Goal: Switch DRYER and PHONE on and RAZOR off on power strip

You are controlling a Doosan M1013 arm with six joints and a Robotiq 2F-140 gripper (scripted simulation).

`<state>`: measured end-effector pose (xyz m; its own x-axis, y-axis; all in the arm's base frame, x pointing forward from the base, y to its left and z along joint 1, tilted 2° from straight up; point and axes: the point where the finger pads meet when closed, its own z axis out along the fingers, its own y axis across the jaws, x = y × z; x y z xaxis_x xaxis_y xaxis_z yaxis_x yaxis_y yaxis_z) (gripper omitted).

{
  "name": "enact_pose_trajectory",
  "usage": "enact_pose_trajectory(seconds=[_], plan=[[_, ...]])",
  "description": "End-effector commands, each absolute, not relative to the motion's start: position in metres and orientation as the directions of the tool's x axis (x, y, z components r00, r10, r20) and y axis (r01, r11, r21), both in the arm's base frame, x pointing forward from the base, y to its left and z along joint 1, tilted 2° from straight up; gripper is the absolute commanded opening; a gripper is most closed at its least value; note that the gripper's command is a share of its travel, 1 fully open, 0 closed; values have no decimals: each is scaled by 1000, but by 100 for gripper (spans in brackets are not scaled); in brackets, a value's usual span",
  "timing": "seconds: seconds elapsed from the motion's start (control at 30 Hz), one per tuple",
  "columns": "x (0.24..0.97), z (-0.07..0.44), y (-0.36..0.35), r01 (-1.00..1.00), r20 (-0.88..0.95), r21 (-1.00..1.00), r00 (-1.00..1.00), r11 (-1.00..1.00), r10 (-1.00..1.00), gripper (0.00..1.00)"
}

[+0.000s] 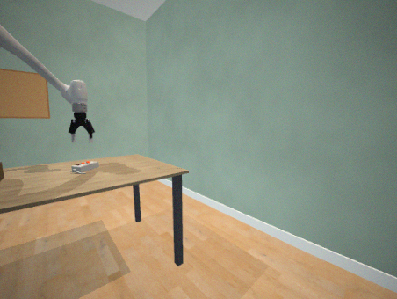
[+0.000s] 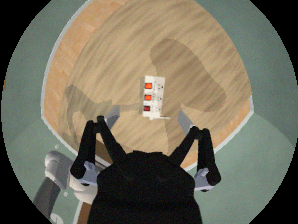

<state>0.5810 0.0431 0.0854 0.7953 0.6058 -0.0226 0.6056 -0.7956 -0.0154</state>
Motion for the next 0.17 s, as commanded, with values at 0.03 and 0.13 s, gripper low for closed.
enact_pose_trajectory(seconds=[0.03, 0.13], plan=[[581, 85, 43, 606, -22, -15, 795, -796, 606, 100], [581, 85, 43, 606, -22, -15, 795, -796, 606, 100]])
